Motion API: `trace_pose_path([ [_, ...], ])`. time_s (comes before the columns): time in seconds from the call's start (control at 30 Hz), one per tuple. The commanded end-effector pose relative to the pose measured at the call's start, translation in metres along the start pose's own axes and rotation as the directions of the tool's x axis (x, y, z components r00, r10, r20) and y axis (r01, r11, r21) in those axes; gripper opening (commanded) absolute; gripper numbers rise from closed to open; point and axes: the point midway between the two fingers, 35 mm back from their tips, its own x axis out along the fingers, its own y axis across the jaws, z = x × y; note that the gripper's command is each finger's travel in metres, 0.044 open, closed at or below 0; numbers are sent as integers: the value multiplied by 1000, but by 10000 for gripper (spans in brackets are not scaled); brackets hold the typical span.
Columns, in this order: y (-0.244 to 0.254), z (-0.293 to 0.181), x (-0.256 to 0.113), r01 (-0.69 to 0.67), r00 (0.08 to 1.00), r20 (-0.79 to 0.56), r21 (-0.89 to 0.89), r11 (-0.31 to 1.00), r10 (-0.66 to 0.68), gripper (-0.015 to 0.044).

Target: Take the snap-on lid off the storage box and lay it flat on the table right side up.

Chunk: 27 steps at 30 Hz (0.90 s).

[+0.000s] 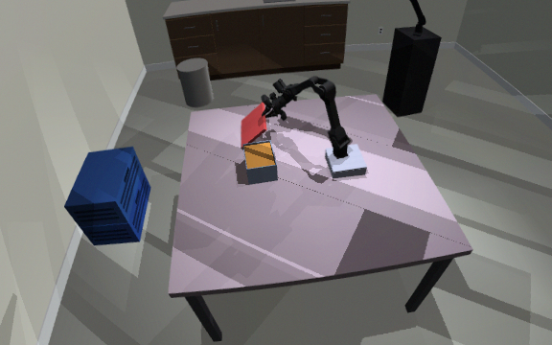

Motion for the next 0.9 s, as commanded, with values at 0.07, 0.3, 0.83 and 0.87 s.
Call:
trace_pose_path([
  [0.07, -13, -8, 13, 25, 999, -25, 10, 1000, -24, 0],
  [0.3, -18, -9, 16, 25, 999, -25, 10, 1000, -24, 0],
  [0.83, -28, -9, 24, 25, 999, -25, 10, 1000, -24, 0],
  [0.87, -29, -9, 25, 25, 999, -25, 10, 1000, -24, 0],
])
